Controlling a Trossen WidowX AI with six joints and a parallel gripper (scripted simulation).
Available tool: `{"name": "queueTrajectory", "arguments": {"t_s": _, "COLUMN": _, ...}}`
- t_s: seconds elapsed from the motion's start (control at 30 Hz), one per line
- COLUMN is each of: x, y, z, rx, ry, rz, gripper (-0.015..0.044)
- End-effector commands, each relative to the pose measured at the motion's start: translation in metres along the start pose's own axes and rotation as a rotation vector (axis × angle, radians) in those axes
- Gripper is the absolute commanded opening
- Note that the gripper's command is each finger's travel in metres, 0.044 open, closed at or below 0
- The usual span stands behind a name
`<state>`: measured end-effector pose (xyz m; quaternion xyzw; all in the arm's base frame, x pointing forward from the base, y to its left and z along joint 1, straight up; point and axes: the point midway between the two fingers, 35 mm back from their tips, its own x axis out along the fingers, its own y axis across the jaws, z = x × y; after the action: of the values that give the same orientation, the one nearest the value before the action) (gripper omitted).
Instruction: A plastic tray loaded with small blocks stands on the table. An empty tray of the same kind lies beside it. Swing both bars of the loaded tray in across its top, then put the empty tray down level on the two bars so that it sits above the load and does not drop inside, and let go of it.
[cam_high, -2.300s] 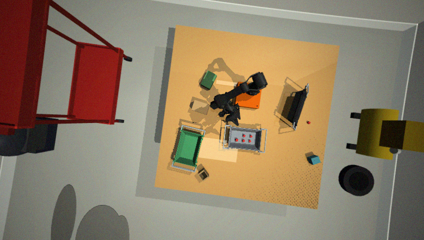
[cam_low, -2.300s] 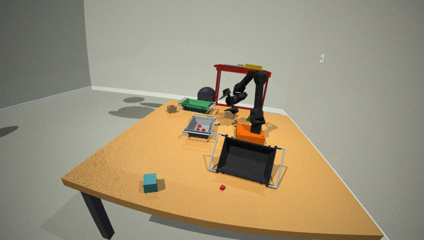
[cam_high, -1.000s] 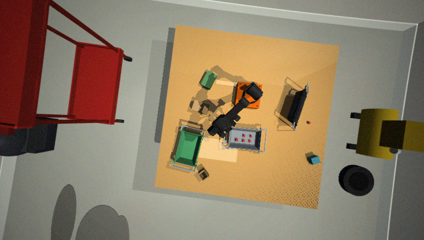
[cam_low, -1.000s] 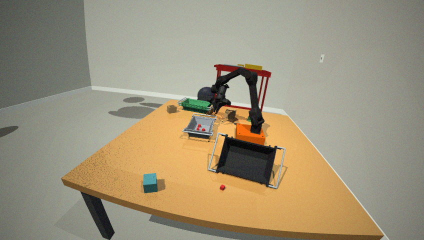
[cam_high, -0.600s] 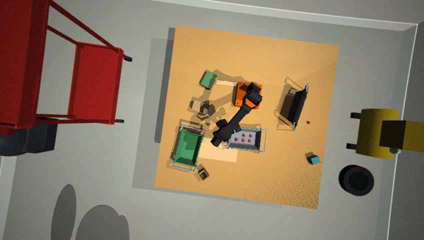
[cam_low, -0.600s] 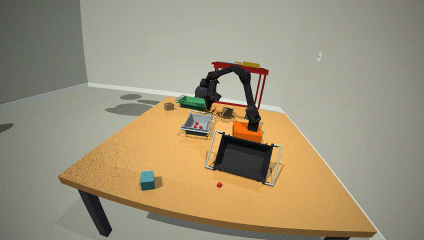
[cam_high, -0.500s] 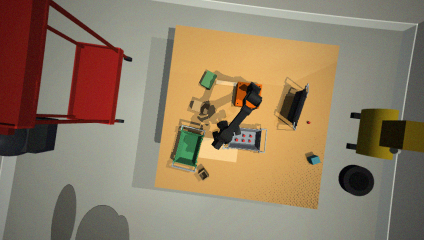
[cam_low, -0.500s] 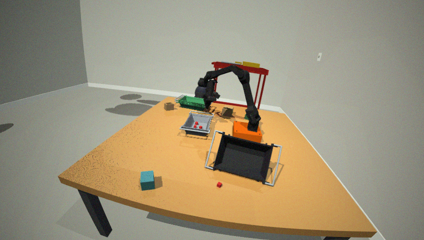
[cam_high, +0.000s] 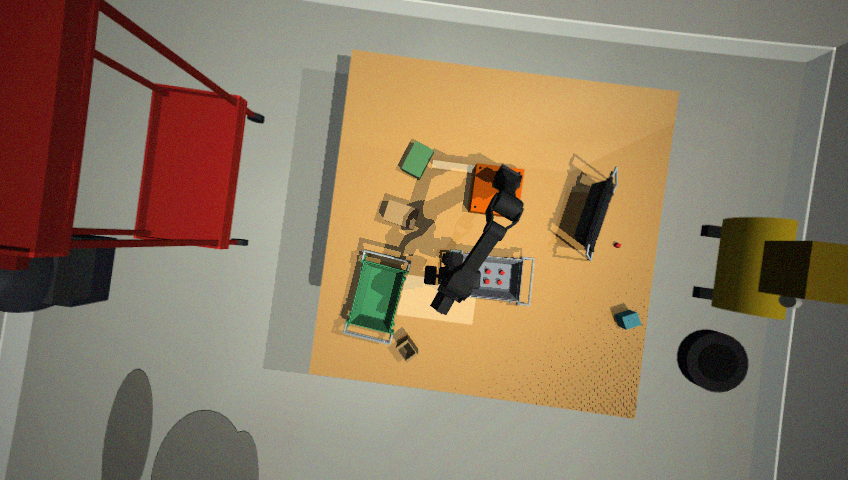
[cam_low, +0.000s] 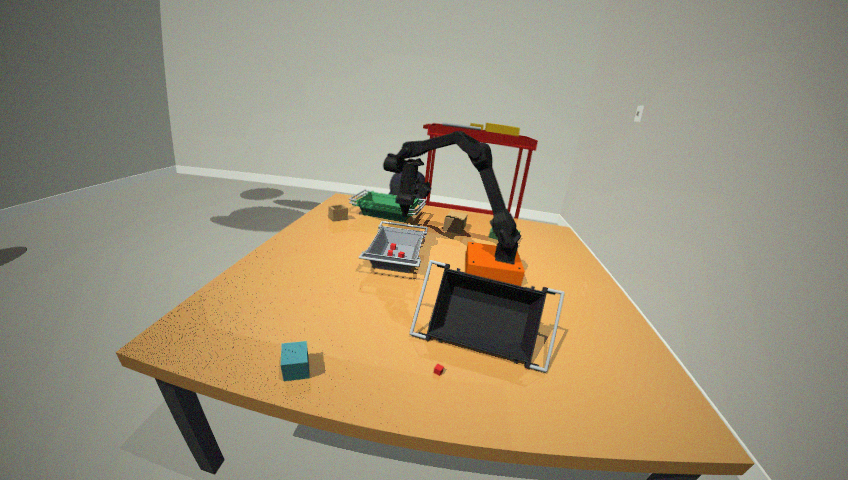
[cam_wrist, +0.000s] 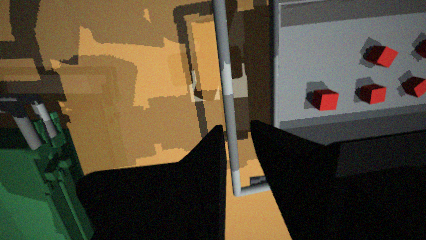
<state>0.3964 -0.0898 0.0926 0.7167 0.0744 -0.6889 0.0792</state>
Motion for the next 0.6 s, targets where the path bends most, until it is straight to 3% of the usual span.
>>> {"name": "queueTrajectory", "arguments": {"t_s": 0.0, "x": 0.004, "y": 0.001, "z": -0.002, "rx": 0.014, "ry": -0.004, "rz": 0.008, "gripper": 0.0082}}
{"name": "queueTrajectory", "arguments": {"t_s": 0.57, "x": 0.062, "y": 0.001, "z": -0.001, "rx": 0.014, "ry": -0.004, "rz": 0.008, "gripper": 0.0082}}
